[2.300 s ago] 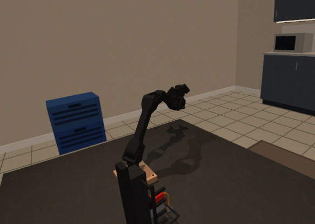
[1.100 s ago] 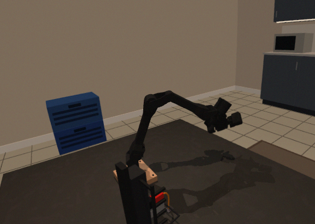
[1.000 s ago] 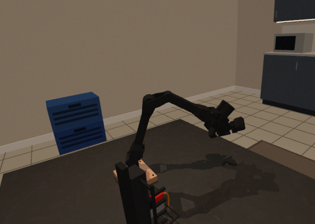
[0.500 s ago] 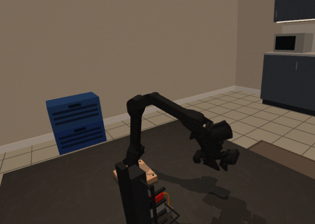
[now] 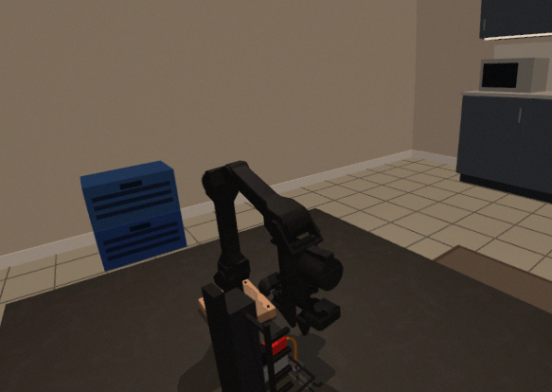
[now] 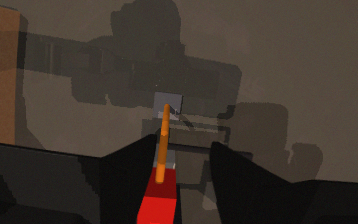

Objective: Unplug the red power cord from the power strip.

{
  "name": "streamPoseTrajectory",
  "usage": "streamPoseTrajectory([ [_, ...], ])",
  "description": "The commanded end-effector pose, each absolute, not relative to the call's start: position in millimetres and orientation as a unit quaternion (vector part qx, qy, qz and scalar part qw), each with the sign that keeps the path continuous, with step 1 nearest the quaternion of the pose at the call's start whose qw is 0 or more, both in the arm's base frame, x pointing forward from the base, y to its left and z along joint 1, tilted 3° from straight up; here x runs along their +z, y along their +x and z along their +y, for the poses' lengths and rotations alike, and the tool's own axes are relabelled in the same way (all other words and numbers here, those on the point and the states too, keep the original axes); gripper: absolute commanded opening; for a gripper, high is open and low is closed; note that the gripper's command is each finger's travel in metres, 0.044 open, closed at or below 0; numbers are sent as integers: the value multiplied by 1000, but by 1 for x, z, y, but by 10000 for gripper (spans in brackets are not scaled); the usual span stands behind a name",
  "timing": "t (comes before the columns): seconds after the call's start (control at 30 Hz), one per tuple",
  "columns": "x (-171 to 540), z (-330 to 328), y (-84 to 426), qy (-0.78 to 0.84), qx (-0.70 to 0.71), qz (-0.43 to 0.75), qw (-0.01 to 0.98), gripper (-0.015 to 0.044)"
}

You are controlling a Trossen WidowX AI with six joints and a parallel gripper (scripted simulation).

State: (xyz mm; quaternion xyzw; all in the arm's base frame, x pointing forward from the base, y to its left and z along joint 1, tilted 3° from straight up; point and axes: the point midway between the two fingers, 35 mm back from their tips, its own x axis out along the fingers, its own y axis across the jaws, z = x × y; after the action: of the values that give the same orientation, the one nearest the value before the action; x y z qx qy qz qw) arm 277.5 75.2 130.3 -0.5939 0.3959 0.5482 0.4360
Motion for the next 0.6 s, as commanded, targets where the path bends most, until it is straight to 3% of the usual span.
streamPoseTrajectory([
  [0.0,134,64,270,-595,550,405,425,160],
  [0.57,135,47,276,-595,549,405,424,160],
])
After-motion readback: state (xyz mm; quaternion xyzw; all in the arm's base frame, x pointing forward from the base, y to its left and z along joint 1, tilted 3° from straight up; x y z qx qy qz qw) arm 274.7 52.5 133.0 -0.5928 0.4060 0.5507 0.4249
